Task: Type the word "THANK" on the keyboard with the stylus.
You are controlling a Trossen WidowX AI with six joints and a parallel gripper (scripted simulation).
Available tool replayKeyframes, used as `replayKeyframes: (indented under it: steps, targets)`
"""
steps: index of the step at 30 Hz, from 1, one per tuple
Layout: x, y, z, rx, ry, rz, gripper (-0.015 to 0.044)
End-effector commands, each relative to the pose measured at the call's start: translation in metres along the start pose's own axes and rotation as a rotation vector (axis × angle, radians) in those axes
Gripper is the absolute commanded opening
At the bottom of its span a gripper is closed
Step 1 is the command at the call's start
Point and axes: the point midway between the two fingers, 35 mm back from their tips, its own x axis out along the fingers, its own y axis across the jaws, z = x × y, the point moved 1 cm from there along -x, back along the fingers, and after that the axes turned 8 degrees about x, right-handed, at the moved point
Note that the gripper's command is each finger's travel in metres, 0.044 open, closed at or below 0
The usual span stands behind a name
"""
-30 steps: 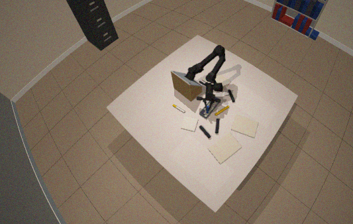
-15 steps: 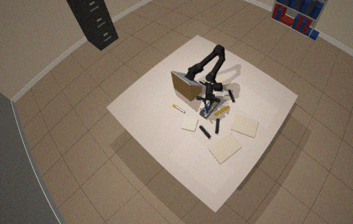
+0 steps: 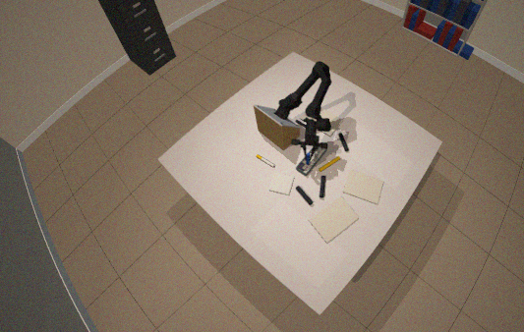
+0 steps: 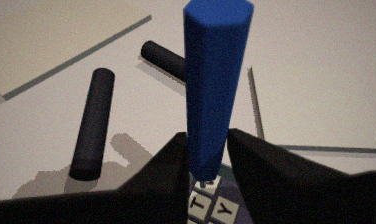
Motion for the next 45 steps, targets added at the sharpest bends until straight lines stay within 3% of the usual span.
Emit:
replayKeyframes:
  steps: [1, 5, 28, 43, 45]
  targets:
    - [0.000, 0.000, 0.000, 0.003, -0.002, 0.000, 0.0058]
    - [-0.001, 0.001, -0.001, 0.003, -0.002, 0.000, 0.0000]
    - [-0.062, 0.036, -0.037, 0.000, 0.003, 0.007, 0.0000]
    - [-0.053, 0.032, -0.055, 0.000, 0.004, 0.008, 0.0000]
    - [-0.052, 0.032, -0.055, 0.000, 0.004, 0.007, 0.0053]
